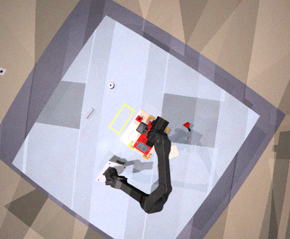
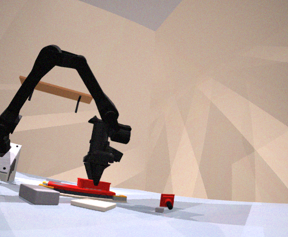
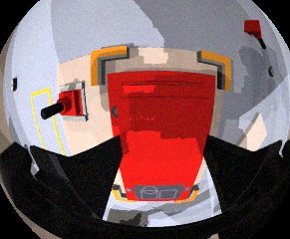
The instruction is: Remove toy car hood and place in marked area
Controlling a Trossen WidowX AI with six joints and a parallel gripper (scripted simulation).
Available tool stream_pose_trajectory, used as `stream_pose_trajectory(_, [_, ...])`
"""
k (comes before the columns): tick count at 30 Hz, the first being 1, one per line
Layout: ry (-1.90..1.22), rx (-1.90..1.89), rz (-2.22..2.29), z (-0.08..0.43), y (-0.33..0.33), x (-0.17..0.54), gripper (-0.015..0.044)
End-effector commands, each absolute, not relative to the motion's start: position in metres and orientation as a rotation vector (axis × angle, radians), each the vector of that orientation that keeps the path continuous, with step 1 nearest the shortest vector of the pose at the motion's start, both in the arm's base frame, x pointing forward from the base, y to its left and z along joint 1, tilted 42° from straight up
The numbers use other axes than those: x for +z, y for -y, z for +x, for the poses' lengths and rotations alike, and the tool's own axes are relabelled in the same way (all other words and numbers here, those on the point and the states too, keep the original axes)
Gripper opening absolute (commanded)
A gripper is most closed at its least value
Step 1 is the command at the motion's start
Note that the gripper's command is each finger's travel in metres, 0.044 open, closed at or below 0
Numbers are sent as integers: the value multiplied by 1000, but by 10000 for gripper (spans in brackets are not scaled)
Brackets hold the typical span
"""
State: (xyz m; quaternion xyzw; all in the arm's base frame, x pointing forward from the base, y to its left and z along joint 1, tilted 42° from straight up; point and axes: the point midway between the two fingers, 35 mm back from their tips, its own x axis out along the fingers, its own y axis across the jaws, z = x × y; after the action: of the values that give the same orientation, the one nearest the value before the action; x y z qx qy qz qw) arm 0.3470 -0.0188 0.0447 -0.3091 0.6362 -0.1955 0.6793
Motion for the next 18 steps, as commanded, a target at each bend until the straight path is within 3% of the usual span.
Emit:
stream_pose_trajectory(1, [-1424,-440,-691,347,16,48,0])
stream_pose_trajectory(18, [-1425,-439,-690,346,9,56,0])
